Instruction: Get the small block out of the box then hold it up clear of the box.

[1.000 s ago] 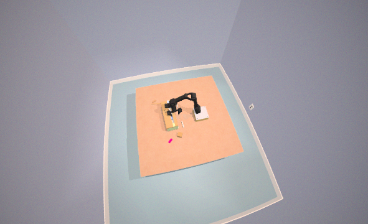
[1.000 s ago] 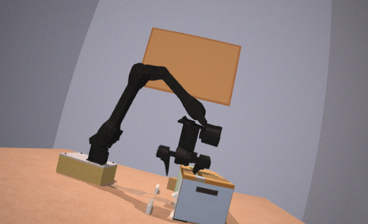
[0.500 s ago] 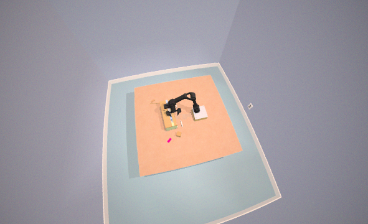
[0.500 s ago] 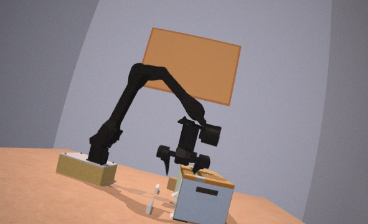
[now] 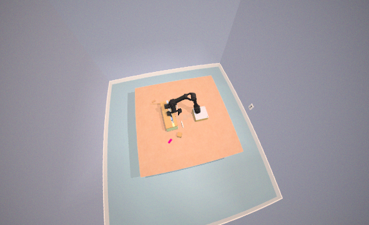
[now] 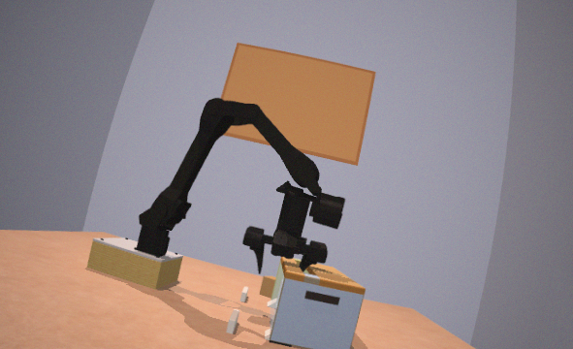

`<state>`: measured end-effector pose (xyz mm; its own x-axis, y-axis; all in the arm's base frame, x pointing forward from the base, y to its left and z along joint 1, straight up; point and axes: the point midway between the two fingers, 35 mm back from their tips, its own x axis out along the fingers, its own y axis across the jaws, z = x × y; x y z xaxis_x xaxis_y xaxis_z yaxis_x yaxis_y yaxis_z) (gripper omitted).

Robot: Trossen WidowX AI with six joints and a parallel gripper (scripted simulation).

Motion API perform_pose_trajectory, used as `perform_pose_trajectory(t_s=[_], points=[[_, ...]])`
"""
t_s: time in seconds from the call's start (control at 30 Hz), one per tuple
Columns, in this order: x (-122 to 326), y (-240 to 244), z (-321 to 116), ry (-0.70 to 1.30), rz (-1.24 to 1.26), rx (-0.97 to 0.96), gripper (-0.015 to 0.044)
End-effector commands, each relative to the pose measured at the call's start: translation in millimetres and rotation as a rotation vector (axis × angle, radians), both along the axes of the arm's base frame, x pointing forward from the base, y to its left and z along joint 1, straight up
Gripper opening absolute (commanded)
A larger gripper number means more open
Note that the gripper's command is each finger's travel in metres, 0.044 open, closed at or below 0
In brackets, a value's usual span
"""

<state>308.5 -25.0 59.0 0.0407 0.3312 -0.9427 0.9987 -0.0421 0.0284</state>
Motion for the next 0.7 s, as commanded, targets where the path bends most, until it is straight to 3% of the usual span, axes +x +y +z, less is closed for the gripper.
perform_pose_trajectory(t_s=[0.0,0.67], points=[[1,5,1,-0.004,0.001,0.003,0.0400],[2,25,1,-0.004,0.001,0.005,0.0400]])
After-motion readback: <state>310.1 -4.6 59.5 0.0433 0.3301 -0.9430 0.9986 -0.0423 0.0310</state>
